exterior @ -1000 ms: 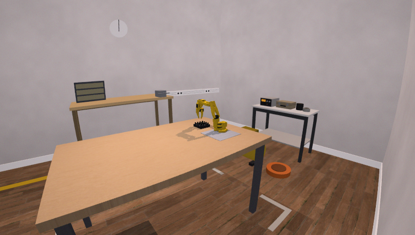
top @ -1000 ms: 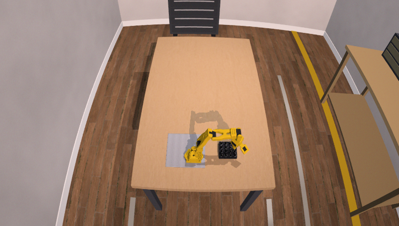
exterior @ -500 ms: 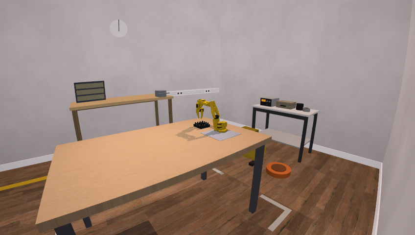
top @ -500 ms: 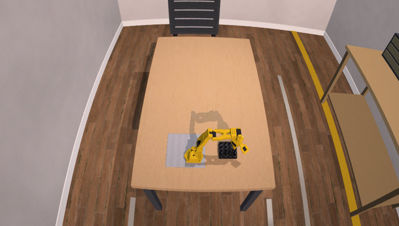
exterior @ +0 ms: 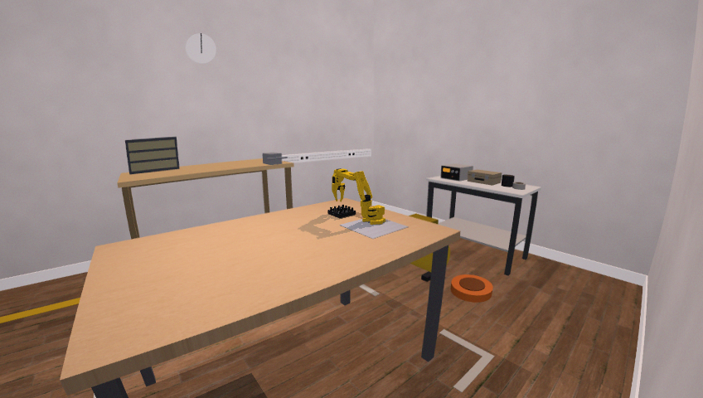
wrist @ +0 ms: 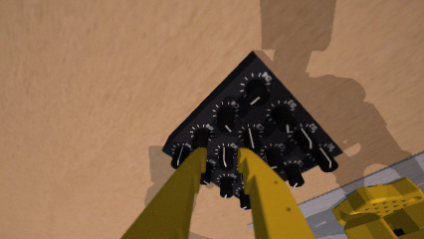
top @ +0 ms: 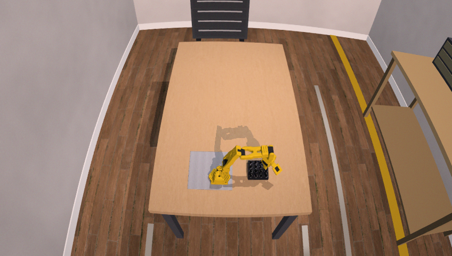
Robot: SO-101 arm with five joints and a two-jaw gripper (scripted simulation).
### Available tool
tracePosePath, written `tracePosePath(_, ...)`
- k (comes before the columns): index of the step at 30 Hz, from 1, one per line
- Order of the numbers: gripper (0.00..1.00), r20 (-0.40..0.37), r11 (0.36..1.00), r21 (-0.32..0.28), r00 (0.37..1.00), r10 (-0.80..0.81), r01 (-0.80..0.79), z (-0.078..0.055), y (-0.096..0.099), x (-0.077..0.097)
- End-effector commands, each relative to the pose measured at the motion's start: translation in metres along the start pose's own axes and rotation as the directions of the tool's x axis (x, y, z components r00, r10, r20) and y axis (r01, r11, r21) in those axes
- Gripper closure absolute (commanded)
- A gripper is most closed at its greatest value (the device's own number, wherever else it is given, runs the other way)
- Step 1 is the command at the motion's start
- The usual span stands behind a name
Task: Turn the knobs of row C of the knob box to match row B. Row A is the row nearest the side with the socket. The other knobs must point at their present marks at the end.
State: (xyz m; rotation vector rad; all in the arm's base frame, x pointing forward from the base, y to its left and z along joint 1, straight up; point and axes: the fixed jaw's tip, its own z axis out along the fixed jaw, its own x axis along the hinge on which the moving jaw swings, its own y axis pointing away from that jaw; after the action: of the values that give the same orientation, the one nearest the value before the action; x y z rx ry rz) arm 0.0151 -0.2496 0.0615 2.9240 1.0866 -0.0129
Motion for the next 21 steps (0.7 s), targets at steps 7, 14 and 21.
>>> tracePosePath(7, 0.9, -0.016, 1.0, 0.02, 1.0, 0.011, -0.011, 0.0108, -0.0012, -0.0002)
tracePosePath(14, 0.9, -0.018, 1.0, 0.022, 1.0, 0.011, -0.011, 0.0127, -0.0013, -0.0001)
tracePosePath(21, 0.9, -0.018, 1.0, 0.022, 1.0, 0.011, -0.011, 0.0127, -0.0013, -0.0001)
